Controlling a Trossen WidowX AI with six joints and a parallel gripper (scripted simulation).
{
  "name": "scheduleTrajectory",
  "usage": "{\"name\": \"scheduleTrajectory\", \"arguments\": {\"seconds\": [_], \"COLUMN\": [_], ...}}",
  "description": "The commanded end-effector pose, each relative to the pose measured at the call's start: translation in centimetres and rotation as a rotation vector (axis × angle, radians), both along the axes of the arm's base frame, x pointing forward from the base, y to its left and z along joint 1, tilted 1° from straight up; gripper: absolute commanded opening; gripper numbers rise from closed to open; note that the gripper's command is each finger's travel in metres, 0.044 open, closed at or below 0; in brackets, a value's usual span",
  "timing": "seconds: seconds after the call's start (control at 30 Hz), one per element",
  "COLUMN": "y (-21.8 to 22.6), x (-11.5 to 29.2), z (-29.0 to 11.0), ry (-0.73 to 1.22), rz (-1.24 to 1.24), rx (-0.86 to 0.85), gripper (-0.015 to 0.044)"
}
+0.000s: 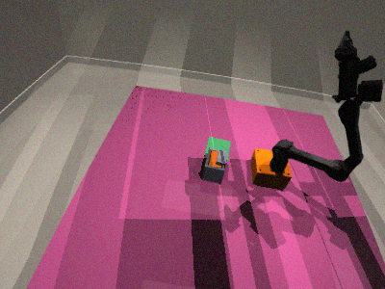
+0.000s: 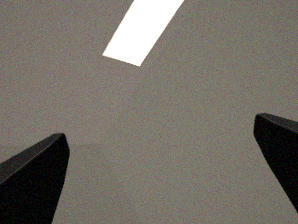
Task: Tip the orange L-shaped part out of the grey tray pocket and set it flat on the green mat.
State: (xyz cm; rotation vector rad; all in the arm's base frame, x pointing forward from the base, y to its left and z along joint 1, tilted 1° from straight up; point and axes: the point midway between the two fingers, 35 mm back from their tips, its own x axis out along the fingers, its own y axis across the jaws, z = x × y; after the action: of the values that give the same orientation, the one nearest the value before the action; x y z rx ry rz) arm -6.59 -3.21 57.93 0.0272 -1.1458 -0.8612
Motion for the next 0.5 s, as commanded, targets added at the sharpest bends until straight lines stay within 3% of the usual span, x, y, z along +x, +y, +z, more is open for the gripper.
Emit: {"name": "scheduleTrajectory", "arguments": {"seconds": [0.0, 0.1, 0.23, 0.47], "y": [-0.1, -1.5, -4.5, -7.1], "x": [0.2, 2.7, 9.6, 23.6], "z": [0.0, -0.1, -1.4, -7.6], "ry": [0.006, 0.072, 0.268, 0.679], "rz": [0.004, 0.063, 0.177, 0.405], "rx": [0.004, 0.029, 0.111, 0.271], "gripper": [0.0374, 0.0295, 0.0190, 0.0180]}}
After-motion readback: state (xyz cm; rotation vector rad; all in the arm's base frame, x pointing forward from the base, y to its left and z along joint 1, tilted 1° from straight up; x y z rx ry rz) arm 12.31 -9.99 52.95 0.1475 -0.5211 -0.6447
